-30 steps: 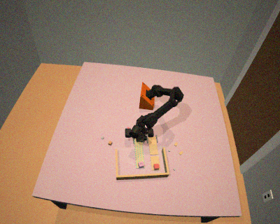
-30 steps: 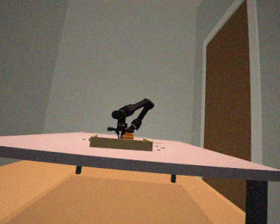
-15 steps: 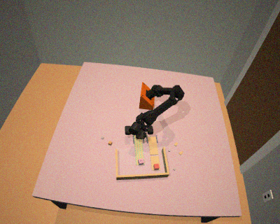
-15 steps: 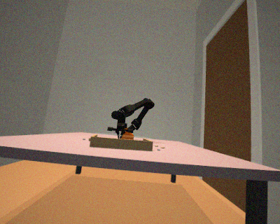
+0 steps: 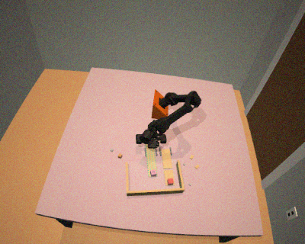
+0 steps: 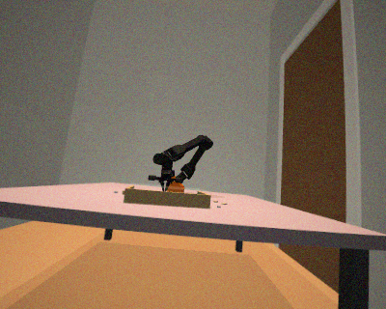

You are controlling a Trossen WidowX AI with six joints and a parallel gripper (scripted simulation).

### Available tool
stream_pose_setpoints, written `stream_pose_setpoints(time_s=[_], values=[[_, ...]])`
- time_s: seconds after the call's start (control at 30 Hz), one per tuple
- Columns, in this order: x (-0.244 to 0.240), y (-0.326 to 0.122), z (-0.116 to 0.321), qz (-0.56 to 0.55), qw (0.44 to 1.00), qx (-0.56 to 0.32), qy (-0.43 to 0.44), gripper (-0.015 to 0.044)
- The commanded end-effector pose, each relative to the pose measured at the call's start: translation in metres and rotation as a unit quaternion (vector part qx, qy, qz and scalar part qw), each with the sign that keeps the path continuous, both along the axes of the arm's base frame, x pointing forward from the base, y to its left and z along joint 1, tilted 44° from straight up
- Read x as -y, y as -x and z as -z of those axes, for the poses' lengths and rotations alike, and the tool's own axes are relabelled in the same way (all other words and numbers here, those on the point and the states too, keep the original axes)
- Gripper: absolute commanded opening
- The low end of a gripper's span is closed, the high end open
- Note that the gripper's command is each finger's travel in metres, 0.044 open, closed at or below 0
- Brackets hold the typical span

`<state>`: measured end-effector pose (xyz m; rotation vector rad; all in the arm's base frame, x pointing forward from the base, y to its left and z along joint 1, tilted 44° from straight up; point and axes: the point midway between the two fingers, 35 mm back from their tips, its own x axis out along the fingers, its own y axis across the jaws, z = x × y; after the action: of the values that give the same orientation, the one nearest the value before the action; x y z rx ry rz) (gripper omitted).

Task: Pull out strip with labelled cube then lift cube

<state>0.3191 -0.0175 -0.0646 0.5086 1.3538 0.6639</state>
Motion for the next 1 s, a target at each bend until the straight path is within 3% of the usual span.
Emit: stream_pose_setpoints(time_s=[0.0, 0.97], values=[[-0.004, 0.015, 0.007, -0.007, 1.000, -0.016, 0.002, 0.0000], [-0.001, 0.056, 0.013, -0.007, 1.000, -0.017, 0.002, 0.0000]])
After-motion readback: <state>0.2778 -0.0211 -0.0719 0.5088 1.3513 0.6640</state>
